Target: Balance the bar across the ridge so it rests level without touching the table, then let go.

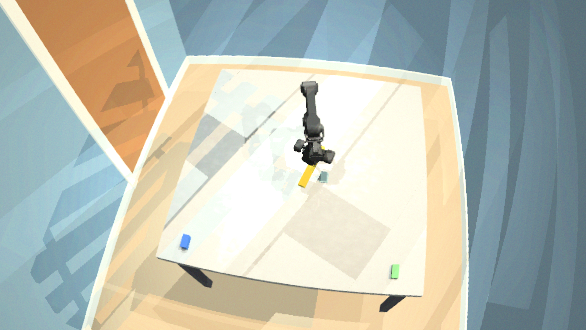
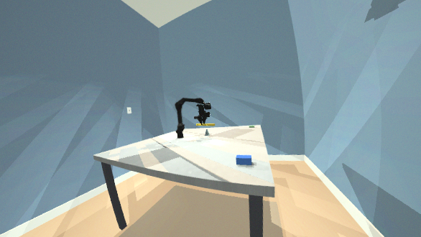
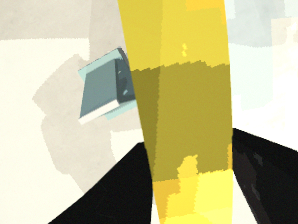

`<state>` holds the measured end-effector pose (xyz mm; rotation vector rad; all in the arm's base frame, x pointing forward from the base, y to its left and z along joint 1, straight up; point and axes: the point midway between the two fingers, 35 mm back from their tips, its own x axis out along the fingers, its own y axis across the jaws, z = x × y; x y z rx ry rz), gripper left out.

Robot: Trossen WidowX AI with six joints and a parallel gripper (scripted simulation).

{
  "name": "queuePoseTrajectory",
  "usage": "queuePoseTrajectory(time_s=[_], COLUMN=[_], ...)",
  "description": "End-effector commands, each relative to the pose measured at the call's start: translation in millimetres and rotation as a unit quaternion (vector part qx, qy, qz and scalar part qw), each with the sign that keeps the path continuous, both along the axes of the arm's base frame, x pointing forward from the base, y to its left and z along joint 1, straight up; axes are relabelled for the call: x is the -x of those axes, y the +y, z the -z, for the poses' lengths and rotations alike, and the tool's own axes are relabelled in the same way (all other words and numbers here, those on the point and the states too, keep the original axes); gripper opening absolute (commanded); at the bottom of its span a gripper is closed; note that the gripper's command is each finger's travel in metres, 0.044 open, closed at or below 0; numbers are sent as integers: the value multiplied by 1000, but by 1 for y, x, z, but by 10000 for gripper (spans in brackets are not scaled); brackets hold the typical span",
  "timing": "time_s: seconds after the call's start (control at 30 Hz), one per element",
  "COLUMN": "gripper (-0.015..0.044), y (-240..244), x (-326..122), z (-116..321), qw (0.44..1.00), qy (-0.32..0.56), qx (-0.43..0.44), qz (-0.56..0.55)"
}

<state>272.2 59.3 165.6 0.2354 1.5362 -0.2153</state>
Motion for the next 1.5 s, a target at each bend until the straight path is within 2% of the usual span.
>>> queuePoseTrajectory(time_s=[0.0,0.33,1.47], gripper=[0,0,0], y=[17,51,48], x=[2,14,14], z=[-1,-1,43], qw=[999,988,987], qy=[-2,-3,-3], qx=[2,3,3], qz=[-47,-152,-159])
